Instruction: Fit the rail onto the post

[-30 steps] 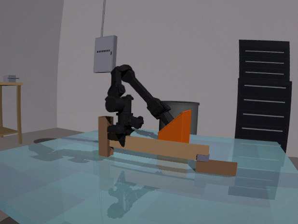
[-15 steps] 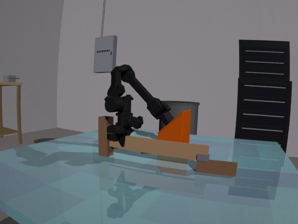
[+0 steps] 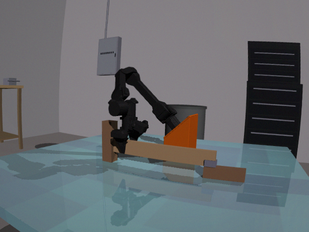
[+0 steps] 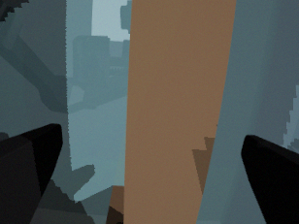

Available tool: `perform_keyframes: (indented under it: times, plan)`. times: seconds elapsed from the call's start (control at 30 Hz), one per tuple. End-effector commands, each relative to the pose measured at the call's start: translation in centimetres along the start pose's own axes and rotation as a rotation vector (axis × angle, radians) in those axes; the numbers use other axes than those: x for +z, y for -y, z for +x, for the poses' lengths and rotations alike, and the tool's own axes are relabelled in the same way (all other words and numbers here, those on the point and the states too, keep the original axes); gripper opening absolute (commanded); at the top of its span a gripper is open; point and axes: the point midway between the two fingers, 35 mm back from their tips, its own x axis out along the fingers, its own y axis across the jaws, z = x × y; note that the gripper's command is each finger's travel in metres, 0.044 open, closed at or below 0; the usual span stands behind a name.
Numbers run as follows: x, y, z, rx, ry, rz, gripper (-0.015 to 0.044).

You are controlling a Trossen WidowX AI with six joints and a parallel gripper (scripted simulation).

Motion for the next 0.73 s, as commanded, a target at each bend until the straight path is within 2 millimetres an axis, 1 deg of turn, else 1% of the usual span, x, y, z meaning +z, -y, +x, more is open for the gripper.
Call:
perform_keyframes:
  times: [0.0,0.1,0.13,0.23,0.27,0.7]
  plan:
    - [0.0,0.0,0.0,-0.001,-0.001,0.0,0.044]
    - [0.1,0.0,-0.1,-0.001,-0.001,0.0,0.044]
    - [0.5,0.1,-0.5,-0.001,-0.001,0.0,0.044]
    - [2.6,0.0,-2.5,-0.002,-0.003,0.0,0.044]
    - [3.0,0.0,-2.9,-0.003,-0.005,0.0,0.044]
    - [3.1,0.0,-3.0,-0.003,-0.005,0.0,0.044]
